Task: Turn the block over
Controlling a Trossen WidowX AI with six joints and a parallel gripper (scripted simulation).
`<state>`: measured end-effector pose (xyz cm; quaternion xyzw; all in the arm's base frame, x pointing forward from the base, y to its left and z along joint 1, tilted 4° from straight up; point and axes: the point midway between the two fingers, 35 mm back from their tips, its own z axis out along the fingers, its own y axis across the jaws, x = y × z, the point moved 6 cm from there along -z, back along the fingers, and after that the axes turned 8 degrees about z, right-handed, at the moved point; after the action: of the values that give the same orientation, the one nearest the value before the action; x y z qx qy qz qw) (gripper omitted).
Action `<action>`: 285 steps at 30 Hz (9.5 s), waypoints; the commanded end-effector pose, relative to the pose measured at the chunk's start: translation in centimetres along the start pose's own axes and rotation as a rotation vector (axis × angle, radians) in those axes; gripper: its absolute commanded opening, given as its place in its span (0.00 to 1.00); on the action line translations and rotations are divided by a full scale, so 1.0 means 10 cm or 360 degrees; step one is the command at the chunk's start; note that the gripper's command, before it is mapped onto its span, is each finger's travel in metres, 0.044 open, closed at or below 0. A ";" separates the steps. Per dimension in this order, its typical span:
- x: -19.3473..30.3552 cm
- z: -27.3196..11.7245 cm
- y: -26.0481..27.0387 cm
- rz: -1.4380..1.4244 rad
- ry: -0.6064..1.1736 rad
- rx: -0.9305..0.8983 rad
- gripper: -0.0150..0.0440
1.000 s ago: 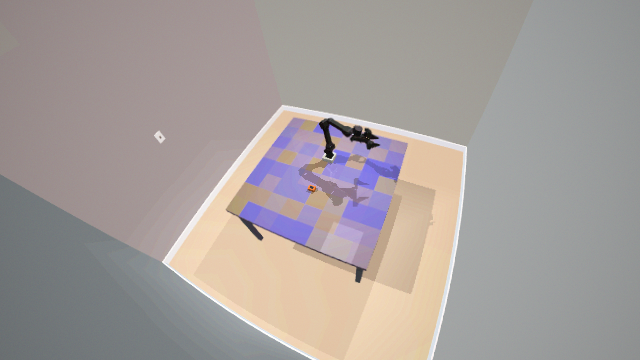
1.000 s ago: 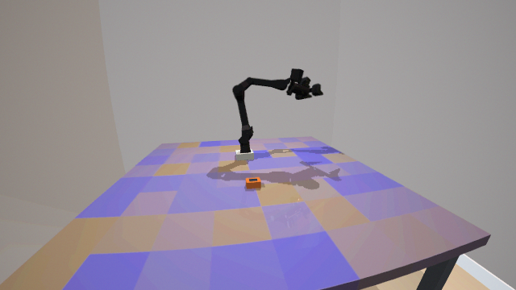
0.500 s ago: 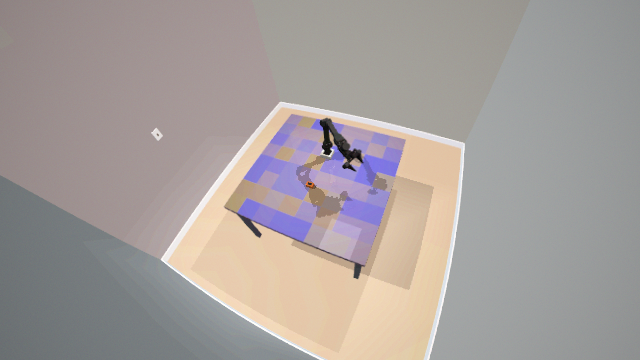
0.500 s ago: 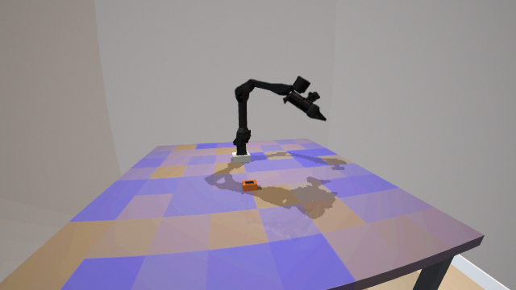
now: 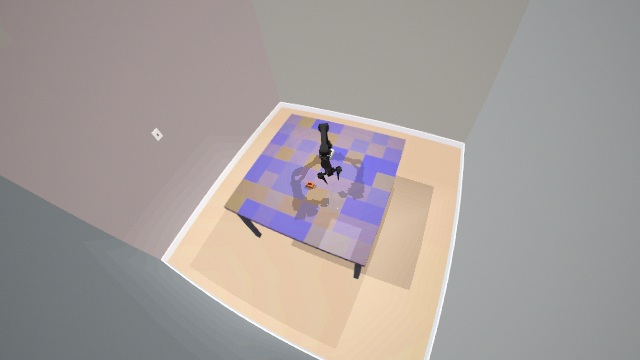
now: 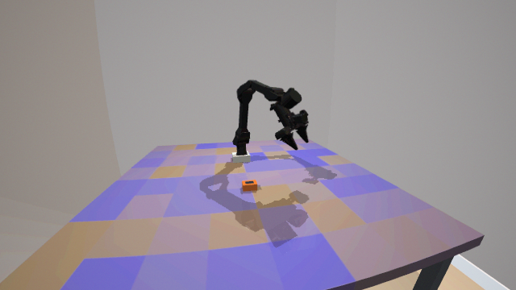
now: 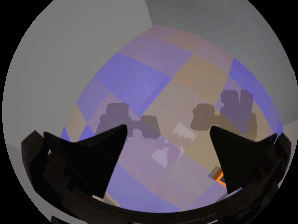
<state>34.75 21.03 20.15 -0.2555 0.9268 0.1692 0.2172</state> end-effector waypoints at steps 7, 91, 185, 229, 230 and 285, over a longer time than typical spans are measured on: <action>0.44 -0.04 -1.39 0.0660 0.0496 0.0472 1.00; 1.06 0.29 -1.95 0.0949 0.0750 0.0636 0.25; 1.94 0.65 -1.79 0.0511 -0.1053 0.0821 0.25; 1.94 0.65 -1.79 0.0511 -0.1053 0.0821 1.00; 1.94 0.65 -1.79 0.0511 -0.1053 0.0821 1.00; 1.32 -0.15 -1.61 0.0769 -0.0084 0.0742 1.00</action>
<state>32.55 2.01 11.17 0.0289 0.9664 0.0086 0.2554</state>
